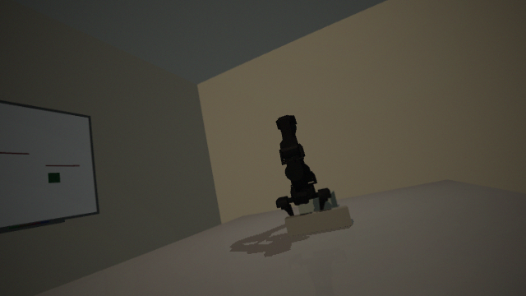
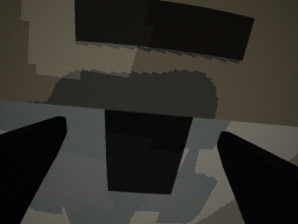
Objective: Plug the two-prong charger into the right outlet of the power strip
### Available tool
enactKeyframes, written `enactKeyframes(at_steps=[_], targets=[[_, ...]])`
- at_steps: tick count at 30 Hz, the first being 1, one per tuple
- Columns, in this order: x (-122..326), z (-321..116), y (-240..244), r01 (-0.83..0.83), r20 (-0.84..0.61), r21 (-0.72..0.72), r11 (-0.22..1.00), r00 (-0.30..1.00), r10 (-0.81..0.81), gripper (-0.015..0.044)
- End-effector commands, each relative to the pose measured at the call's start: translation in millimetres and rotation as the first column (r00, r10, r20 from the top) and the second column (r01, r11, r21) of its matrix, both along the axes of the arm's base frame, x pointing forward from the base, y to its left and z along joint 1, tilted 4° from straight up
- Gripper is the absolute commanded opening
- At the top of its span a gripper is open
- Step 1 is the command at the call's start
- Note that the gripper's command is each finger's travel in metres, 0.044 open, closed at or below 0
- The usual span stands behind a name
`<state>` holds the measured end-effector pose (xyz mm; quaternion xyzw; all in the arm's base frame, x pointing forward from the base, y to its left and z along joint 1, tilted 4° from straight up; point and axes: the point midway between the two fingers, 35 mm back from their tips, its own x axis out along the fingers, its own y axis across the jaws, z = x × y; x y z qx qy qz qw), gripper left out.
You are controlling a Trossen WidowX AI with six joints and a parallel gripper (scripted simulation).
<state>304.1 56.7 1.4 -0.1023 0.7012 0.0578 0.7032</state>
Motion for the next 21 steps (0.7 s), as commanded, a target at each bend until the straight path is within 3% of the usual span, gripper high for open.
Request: enactKeyframes(at_steps=[1,21], targets=[[-2,-1,0,-0.002,-0.001,0.003,1.0,1.0,0.002,0.044],[-16,-2,-4,-0.002,0.001,0.004,1.0,1.0,0.002,0.044]])
